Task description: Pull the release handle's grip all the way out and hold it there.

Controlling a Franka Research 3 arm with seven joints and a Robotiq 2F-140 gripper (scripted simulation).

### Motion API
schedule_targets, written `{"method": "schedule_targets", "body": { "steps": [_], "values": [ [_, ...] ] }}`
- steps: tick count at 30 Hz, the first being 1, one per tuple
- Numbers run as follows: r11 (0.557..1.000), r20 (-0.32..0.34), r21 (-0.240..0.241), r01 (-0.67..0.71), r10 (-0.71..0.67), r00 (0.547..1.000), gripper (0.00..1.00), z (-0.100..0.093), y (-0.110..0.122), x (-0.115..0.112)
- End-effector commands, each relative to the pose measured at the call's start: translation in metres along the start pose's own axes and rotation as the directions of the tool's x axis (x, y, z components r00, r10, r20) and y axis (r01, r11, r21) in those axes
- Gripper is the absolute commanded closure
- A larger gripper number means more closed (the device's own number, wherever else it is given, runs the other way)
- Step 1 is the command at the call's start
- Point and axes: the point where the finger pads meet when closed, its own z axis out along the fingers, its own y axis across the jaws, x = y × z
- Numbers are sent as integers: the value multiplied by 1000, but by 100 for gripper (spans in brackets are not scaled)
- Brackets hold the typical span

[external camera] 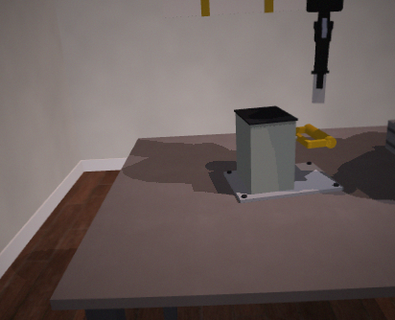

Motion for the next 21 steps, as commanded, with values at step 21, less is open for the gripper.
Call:
{"method": "schedule_targets", "body": {
  "steps": [21],
  "values": [
    [835,-12,11,-550,550,835,100,3,3,3]
  ]
}}
